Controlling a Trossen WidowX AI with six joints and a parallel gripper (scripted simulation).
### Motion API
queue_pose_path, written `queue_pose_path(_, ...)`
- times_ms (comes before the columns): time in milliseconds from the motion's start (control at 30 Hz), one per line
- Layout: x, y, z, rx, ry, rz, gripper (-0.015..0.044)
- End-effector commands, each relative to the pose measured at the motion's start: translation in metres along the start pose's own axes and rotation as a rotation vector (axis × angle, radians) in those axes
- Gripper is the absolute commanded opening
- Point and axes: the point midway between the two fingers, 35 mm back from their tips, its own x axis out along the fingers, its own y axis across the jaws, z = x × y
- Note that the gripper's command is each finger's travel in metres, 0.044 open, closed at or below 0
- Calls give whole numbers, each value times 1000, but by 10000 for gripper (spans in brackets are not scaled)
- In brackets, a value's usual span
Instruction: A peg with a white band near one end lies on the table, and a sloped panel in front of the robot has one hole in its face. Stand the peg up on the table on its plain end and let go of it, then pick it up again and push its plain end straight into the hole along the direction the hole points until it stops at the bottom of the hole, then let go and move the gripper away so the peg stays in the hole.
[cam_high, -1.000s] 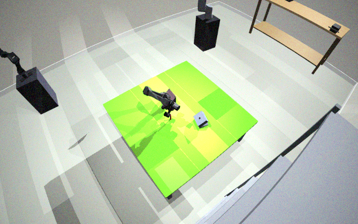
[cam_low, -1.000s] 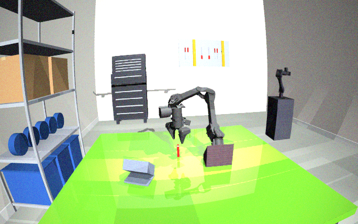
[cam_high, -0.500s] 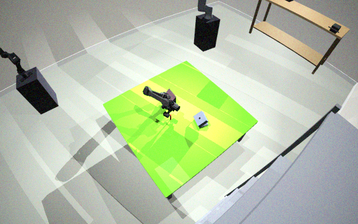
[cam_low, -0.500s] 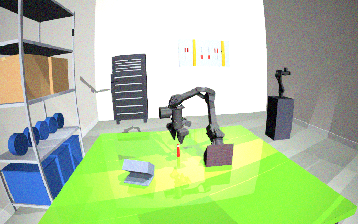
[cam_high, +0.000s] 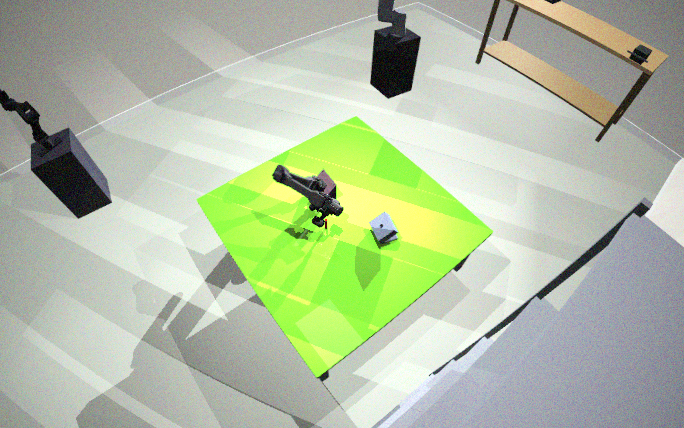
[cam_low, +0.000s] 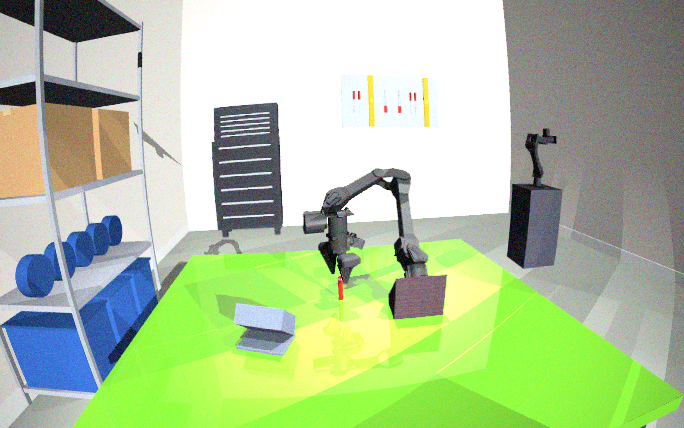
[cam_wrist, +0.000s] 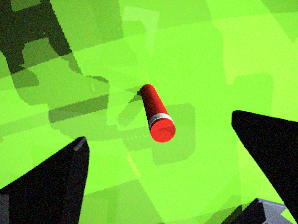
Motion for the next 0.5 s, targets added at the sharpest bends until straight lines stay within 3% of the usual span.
queue_pose_path(0, 8, 0, 1, -6, -3, 4, 440)
queue_pose_path(467, 30, 0, 2, -5, -4, 7, 440)
